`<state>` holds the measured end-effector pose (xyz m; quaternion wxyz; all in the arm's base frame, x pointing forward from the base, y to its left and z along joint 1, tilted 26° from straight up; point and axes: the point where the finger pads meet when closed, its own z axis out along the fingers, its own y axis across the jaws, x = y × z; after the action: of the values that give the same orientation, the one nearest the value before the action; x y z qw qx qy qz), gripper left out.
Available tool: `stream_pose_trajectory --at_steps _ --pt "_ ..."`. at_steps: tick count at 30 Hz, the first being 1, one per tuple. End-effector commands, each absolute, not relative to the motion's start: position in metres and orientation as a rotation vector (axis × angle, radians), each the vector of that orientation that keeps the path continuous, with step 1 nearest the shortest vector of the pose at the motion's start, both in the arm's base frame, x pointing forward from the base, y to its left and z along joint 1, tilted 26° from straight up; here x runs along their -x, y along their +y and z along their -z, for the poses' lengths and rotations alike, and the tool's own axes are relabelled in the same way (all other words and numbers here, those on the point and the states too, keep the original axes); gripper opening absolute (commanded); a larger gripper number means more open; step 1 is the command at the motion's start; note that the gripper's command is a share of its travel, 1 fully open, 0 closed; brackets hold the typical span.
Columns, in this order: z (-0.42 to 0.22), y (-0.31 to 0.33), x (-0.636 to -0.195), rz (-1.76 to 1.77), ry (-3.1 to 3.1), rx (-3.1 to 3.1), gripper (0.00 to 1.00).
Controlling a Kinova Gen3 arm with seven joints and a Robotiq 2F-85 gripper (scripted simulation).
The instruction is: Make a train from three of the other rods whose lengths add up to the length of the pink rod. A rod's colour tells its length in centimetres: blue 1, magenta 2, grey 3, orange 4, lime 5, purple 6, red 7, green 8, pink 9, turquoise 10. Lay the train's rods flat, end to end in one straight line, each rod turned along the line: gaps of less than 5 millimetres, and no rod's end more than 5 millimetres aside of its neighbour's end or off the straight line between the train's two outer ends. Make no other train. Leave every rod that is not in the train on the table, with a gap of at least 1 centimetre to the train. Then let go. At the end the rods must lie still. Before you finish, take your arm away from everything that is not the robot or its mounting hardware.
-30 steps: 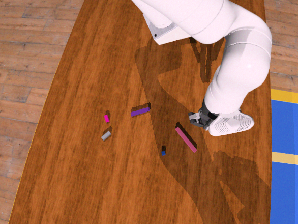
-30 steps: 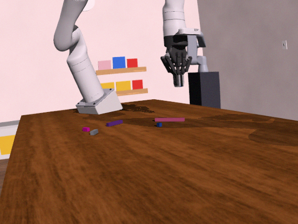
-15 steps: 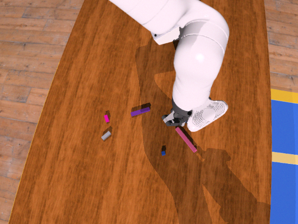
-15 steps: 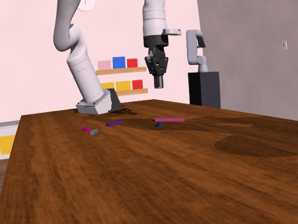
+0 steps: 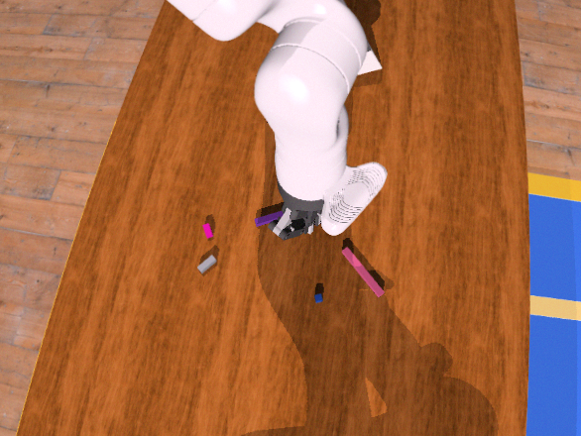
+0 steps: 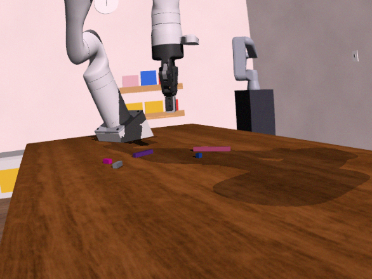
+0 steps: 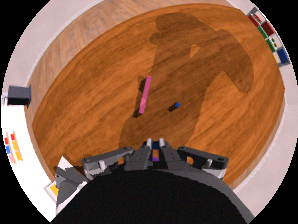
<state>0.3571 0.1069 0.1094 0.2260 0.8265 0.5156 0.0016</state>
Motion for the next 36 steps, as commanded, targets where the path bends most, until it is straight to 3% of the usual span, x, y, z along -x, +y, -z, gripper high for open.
stream_pose_trajectory --at_steps 1,23,36 --pt "-0.114 0.103 -0.359 -0.015 1.412 -2.284 0.05" --pt "-0.113 0.099 -0.359 -0.010 1.430 -2.272 0.05" --pt "-0.082 0.086 -0.367 -0.009 1.430 -2.273 0.05"
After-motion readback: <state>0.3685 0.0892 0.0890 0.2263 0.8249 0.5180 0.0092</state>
